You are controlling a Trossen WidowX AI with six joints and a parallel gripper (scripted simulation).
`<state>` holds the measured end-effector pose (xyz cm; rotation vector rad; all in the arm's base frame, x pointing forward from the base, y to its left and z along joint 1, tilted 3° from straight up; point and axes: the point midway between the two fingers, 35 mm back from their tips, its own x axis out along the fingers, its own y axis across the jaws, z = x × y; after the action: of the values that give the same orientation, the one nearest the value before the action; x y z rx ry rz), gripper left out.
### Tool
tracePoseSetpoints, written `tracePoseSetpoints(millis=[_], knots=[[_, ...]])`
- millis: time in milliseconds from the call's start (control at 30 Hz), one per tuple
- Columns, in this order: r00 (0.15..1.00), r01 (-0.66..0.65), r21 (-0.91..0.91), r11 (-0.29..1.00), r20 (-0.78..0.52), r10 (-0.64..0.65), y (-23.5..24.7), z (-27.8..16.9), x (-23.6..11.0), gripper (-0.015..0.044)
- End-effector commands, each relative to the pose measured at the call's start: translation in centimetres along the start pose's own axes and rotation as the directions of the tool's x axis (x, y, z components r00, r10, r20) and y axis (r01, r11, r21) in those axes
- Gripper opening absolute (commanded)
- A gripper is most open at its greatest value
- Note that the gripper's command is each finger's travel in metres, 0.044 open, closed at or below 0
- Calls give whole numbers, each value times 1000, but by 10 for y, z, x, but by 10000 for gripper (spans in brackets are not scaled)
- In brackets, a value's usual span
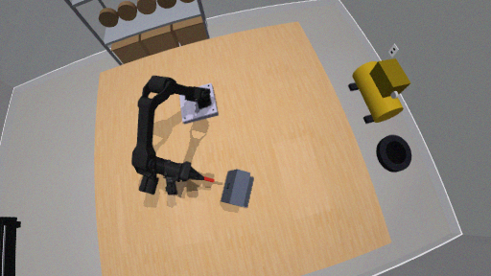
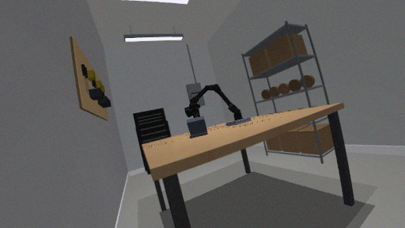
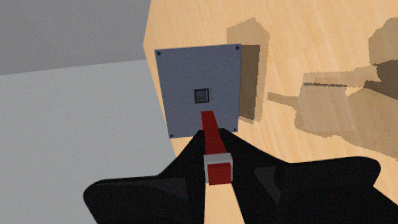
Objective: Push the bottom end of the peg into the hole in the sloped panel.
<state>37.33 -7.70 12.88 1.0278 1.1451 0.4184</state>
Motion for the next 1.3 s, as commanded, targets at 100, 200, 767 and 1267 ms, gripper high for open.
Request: tracePoseSetpoints(millis=[100,200,767,1267], knots=[[1000,-13,12,1000,4,13,-1,0,10,0],[1000,-17,13,1000,7,17,-1,1,14,0],[999,-38,14,999,23,38,-1,2,30,0],[999,-41,14,999,25,41,0,4,43,0]])
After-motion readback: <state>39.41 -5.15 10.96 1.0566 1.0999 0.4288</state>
